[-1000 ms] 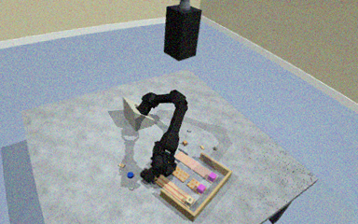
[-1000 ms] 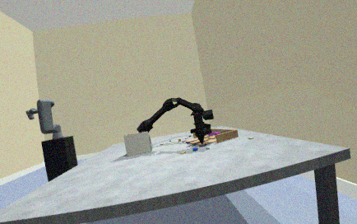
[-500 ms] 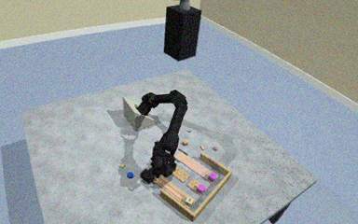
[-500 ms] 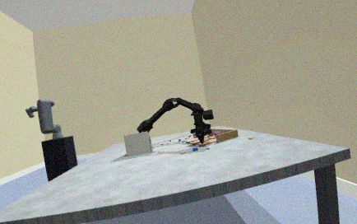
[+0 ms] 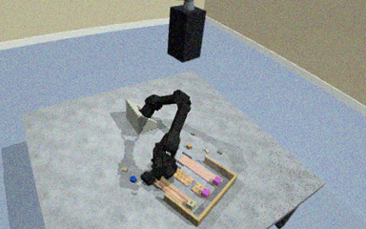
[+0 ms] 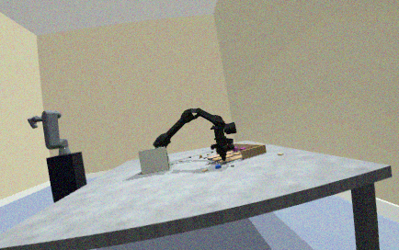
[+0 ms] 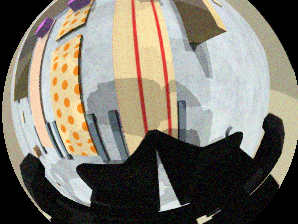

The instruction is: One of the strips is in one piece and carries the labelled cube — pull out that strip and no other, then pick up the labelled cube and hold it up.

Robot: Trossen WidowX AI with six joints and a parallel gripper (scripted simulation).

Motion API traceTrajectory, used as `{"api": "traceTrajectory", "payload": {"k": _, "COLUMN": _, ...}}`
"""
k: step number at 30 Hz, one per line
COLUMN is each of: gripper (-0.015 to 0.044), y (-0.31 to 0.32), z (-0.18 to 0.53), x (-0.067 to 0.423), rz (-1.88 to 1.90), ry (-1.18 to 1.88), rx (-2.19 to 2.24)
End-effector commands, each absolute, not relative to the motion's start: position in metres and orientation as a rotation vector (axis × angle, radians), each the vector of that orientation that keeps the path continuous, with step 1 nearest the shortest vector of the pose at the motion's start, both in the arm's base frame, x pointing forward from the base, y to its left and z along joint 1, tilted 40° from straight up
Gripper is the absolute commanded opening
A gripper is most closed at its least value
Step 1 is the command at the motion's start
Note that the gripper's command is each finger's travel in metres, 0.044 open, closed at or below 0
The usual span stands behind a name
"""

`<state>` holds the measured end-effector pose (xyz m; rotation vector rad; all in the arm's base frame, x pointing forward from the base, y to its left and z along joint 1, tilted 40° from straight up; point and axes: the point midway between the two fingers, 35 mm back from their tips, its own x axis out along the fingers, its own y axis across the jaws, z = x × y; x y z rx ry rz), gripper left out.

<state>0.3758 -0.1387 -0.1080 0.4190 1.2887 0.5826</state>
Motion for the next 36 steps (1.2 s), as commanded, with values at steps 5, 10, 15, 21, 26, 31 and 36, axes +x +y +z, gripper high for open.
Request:
{"api": "traceTrajectory", "payload": {"k": 5, "gripper": 0.0000, "y": -0.135, "z": -0.117, "x": 0.358, "rz": 0.591, "ry": 1.309, "rx": 0.423}}
{"api": "traceTrajectory", "payload": {"k": 10, "gripper": 0.0000, "y": -0.135, "z": -0.119, "x": 0.351, "rz": 0.590, "ry": 1.310, "rx": 0.423}}
{"api": "traceTrajectory", "payload": {"k": 15, "gripper": 0.0000, "y": -0.135, "z": -0.120, "x": 0.344, "rz": 0.590, "ry": 1.310, "rx": 0.423}}
{"api": "traceTrajectory", "payload": {"k": 21, "gripper": 0.0000, "y": -0.135, "z": -0.123, "x": 0.335, "rz": 0.590, "ry": 1.311, "rx": 0.424}}
{"api": "traceTrajectory", "payload": {"k": 26, "gripper": 0.0000, "y": -0.136, "z": -0.125, "x": 0.327, "rz": 0.590, "ry": 1.311, "rx": 0.424}}
{"api": "traceTrajectory", "payload": {"k": 31, "gripper": 0.0000, "y": -0.136, "z": -0.126, "x": 0.320, "rz": 0.590, "ry": 1.311, "rx": 0.424}}
{"api": "traceTrajectory", "payload": {"k": 36, "gripper": 0.0000, "y": -0.136, "z": -0.128, "x": 0.313, "rz": 0.590, "ry": 1.312, "rx": 0.424}}
